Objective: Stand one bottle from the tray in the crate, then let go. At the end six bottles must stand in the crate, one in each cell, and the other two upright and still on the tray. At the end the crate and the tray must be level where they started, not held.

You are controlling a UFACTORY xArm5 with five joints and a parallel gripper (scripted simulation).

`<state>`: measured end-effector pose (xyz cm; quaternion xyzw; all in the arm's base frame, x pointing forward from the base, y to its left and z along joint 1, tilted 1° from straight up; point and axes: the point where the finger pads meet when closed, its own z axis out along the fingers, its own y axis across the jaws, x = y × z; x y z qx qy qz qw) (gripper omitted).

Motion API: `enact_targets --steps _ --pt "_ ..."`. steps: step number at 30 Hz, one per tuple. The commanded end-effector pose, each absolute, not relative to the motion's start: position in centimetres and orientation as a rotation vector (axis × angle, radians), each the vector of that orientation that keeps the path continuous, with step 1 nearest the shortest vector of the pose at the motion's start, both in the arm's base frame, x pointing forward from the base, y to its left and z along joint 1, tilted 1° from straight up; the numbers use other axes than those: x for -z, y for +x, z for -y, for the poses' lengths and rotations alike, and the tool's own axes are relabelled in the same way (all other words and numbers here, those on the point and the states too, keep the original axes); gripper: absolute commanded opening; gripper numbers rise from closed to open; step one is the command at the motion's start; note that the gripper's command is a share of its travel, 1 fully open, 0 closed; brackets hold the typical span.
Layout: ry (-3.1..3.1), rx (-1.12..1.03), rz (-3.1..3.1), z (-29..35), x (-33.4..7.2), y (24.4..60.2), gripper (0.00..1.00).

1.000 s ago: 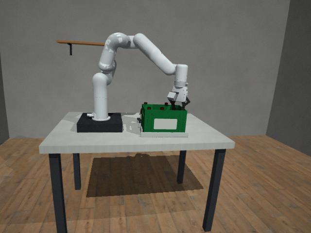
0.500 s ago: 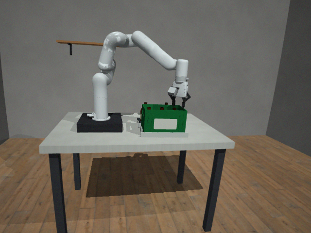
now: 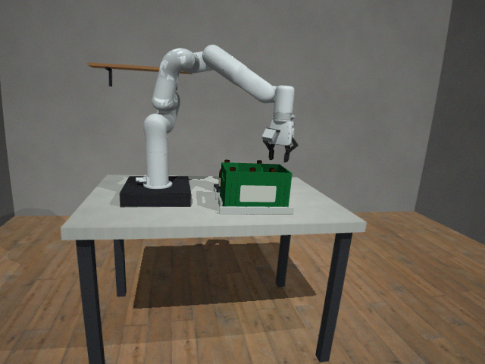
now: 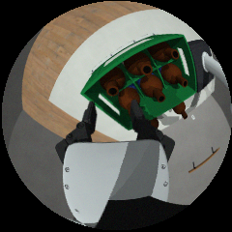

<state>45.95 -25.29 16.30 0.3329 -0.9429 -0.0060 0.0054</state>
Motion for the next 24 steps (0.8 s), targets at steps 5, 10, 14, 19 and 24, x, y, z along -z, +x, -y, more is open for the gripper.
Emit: enact_targets --steps 5,10,14,19,24 --pt "1.043 0.014 2.955 25.34 -17.25 46.05 0.65" --pt "1.043 0.014 2.955 25.34 -17.40 46.05 0.65" --pt "1.043 0.014 2.955 25.34 -17.41 46.05 0.00" --pt "1.043 0.014 2.955 25.34 -17.41 46.05 0.00" --pt "1.043 0.014 2.955 25.34 -17.41 46.05 0.00"
